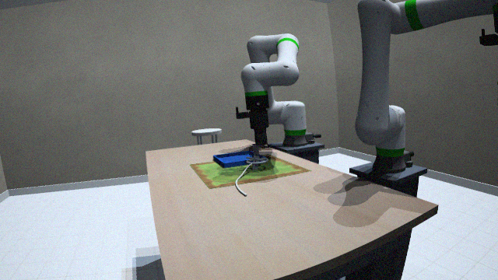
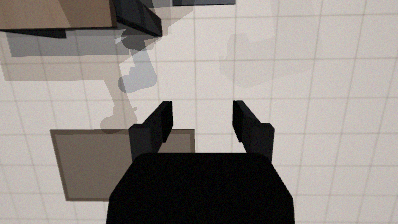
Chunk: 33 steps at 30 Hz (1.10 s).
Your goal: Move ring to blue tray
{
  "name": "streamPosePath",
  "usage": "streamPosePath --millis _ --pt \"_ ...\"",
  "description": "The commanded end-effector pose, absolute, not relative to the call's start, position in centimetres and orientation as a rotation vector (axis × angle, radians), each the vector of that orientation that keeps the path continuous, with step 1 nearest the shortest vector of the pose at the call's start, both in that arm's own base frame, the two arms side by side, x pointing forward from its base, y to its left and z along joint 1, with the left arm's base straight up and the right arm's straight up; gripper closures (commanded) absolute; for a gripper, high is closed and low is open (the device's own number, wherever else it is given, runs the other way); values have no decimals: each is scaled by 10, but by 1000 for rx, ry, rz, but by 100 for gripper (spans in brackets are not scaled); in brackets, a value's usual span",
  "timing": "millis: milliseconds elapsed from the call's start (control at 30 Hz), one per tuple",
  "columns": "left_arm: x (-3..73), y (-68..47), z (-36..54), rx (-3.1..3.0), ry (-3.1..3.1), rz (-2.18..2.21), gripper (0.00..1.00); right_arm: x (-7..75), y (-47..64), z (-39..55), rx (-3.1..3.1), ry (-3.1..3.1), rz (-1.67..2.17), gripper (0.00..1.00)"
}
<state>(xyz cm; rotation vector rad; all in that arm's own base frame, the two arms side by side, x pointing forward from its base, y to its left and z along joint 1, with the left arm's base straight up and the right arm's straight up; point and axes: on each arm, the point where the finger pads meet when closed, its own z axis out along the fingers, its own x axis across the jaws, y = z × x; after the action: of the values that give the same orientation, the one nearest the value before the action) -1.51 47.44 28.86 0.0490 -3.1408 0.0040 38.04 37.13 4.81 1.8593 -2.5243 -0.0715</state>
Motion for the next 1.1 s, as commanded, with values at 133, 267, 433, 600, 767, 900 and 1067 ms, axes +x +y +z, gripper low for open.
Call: streamPosePath --millis 133,267,433,600,767,900,1067 --pt "-15 475 290 49 -3141 0 0 381 372 50 1861 -2524 -84 100" --pt "-15 475 290 49 -3141 0 0 381 372 52 1860 -2524 -89 100" --pt "-15 475 290 49 -3141 0 0 381 371 51 1855 -2517 -165 100" --pt "-15 475 290 49 -3141 0 0 382 371 53 1850 -2510 -233 100" --pt "-15 475 290 49 -3141 0 0 382 371 53 1849 -2508 -246 100" --pt "-15 475 290 49 -3141 0 0 382 371 53 1849 -2508 -247 100" --pt "-15 475 290 49 -3141 0 0 384 369 55 1849 -2508 -247 100"
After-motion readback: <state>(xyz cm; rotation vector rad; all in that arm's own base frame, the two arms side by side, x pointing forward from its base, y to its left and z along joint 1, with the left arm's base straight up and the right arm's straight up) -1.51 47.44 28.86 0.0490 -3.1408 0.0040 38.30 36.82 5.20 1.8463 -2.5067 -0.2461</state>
